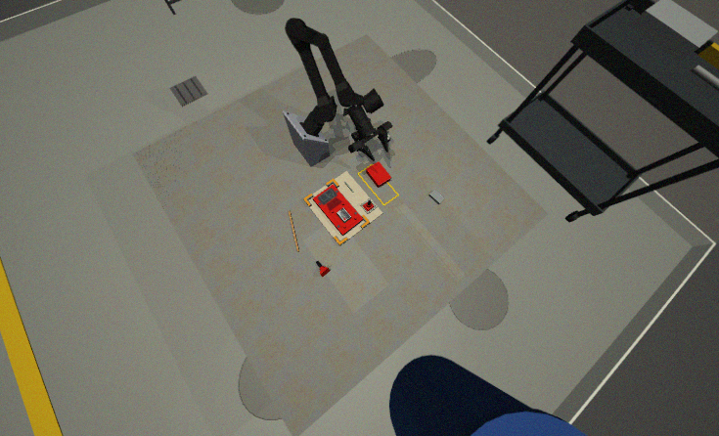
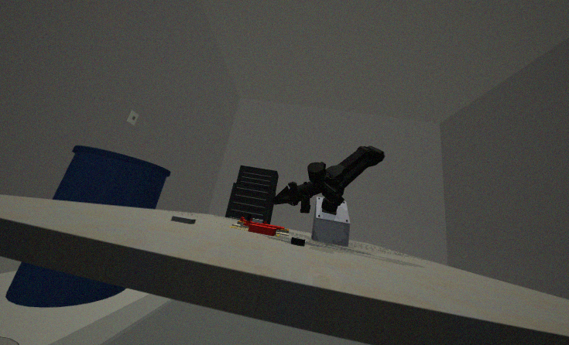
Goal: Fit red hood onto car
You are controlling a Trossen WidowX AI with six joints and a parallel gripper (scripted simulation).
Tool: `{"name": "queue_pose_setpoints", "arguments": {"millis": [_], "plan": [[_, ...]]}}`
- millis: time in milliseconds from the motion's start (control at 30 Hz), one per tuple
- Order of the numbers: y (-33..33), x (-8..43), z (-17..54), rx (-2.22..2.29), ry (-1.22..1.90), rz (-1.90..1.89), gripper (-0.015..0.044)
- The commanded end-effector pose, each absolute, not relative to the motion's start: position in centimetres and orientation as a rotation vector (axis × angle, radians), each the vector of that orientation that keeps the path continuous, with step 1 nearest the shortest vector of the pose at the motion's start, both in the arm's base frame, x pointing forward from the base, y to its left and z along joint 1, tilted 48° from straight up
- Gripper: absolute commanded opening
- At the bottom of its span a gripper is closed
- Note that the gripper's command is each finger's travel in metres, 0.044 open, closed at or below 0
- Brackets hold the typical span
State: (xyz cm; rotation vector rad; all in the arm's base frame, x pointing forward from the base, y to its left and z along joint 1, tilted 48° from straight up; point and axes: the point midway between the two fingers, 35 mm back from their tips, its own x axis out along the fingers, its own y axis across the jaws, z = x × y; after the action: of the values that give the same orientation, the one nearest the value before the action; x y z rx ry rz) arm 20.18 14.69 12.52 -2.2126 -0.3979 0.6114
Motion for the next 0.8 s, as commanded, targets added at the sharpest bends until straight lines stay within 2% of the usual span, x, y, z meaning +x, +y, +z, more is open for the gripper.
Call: {"name": "queue_pose_setpoints", "arguments": {"millis": [0,133,433,767], "plan": [[14.9,20.3,12.4,-2.156,-0.37,0.654,0.0335],[15.6,21.0,11.4,-1.809,-0.154,0.878,0.044],[16.4,22.1,9.6,-0.843,0.559,1.1,0.044],[16.2,24.6,10.0,0.405,1.391,0.794,0.044]]}}
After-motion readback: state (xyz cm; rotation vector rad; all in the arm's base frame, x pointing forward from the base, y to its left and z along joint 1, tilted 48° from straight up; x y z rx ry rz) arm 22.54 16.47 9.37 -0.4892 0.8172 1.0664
